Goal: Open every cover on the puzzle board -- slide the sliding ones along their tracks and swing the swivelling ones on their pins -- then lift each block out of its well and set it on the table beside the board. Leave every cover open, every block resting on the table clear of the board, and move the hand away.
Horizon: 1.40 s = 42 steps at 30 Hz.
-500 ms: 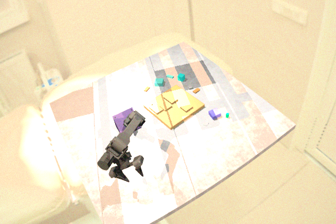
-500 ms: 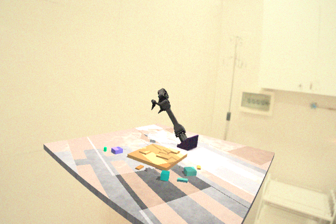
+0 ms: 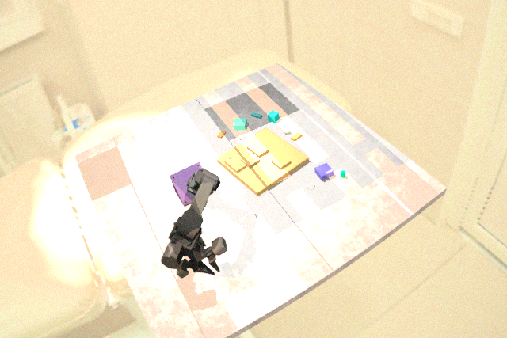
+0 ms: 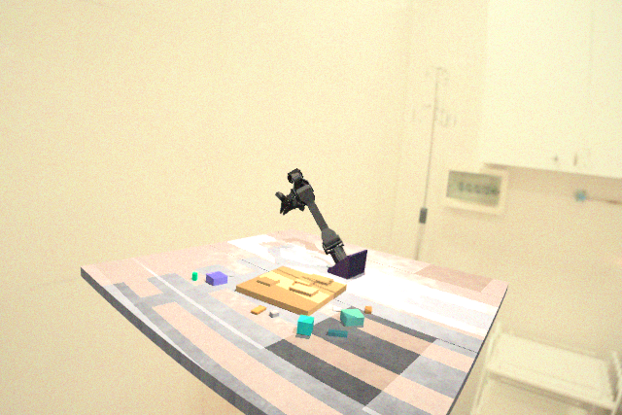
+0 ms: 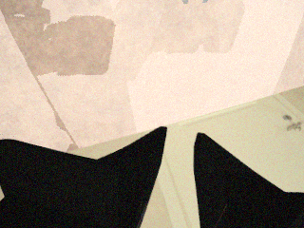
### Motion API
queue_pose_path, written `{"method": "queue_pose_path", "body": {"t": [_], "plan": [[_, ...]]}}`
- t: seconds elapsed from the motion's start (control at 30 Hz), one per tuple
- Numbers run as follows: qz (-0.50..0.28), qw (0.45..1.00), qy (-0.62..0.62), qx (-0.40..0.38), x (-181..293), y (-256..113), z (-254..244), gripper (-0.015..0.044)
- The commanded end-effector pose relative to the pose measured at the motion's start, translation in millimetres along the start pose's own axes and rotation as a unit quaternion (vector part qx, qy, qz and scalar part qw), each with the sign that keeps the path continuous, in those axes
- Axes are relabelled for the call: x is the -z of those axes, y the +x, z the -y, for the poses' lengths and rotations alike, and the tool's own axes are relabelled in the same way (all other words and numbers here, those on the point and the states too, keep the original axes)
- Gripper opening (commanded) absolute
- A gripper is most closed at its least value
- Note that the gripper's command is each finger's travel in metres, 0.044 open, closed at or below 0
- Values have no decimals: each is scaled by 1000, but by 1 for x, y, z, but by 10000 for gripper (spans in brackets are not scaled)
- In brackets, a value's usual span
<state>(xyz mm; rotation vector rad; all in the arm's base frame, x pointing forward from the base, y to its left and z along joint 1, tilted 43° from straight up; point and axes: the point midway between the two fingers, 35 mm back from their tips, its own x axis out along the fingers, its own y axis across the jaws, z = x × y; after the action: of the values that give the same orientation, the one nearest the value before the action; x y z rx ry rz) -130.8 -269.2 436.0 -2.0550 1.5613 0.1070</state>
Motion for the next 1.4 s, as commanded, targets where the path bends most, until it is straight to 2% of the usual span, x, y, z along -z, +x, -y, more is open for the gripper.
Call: {"method": "queue_pose_path", "body": {"t": [0.0, 0.33, 0.67, 0.97, 1.37], "plan": [[31, 998, -48, 13, -8, 20, 6, 0], [99, 978, -176, 53, -30, 65, 29, 0], [156, 934, -307, 100, -56, 104, 58, 0], [196, 872, -424, 147, -84, 133, 87, 0], [219, 764, -567, 215, -121, 163, 132, 0]]}}
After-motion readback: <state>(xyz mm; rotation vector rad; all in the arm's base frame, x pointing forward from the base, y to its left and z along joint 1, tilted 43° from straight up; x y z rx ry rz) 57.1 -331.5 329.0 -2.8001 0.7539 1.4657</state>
